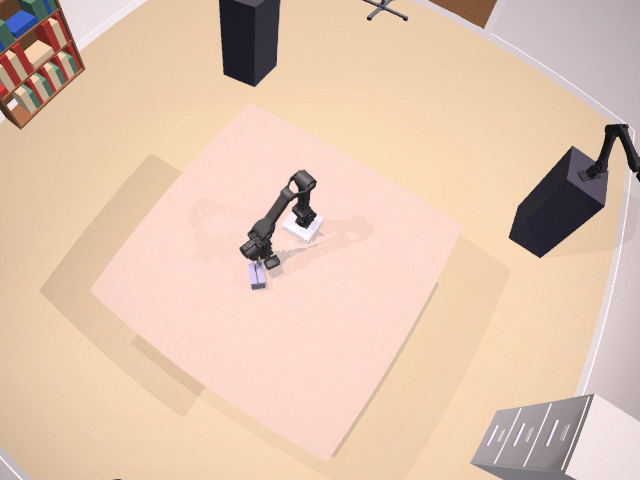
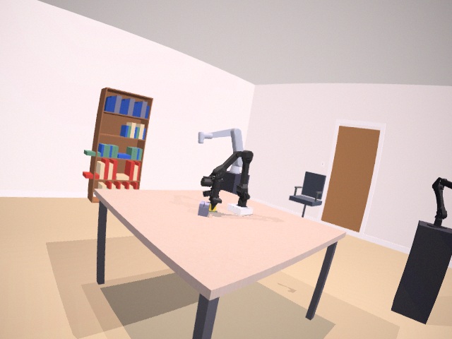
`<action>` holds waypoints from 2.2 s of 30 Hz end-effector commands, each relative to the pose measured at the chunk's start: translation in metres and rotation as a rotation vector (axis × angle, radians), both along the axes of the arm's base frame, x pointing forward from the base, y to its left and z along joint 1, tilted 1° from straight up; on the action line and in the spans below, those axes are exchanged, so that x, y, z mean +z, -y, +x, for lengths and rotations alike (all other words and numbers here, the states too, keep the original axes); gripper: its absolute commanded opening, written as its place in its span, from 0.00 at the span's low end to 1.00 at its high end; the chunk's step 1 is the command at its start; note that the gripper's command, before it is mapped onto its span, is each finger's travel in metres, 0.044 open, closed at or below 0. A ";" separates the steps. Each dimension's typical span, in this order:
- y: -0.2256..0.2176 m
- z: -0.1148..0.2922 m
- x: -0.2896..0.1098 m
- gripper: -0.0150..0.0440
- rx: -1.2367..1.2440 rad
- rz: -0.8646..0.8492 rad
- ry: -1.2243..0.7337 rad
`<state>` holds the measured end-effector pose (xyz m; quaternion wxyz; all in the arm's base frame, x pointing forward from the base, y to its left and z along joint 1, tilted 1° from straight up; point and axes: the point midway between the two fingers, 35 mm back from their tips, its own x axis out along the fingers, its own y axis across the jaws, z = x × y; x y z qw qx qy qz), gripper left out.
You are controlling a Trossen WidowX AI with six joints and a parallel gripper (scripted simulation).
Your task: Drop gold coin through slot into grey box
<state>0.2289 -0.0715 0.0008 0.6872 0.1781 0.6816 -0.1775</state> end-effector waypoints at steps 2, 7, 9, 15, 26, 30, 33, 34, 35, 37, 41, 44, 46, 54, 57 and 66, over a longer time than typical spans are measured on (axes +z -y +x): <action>0.000 0.001 0.007 0.25 -0.003 0.001 0.000; 0.001 0.003 0.020 0.25 -0.003 0.001 0.000; 0.001 0.004 0.024 0.25 -0.003 0.001 0.000; 0.001 0.004 0.039 0.25 -0.003 0.001 0.001; 0.001 0.003 0.068 0.25 -0.003 0.001 0.001; 0.001 0.002 0.078 0.25 -0.003 0.001 0.001; 0.001 0.001 0.086 0.25 -0.003 0.001 0.001; 0.000 0.000 0.088 0.25 -0.003 0.001 0.001; 0.000 0.000 0.091 0.25 -0.003 0.001 0.001; 0.000 -0.001 0.094 0.25 -0.003 0.001 0.000; 0.000 -0.001 0.095 0.25 0.020 0.001 0.000; -0.001 0.000 0.095 0.25 0.115 0.000 0.000; -0.002 0.000 0.095 0.25 0.183 0.000 0.000; -0.004 0.001 0.095 0.25 0.456 -0.002 0.000; -0.005 0.001 0.095 0.25 0.558 -0.003 0.000; -0.007 0.002 0.095 0.25 0.864 -0.005 0.000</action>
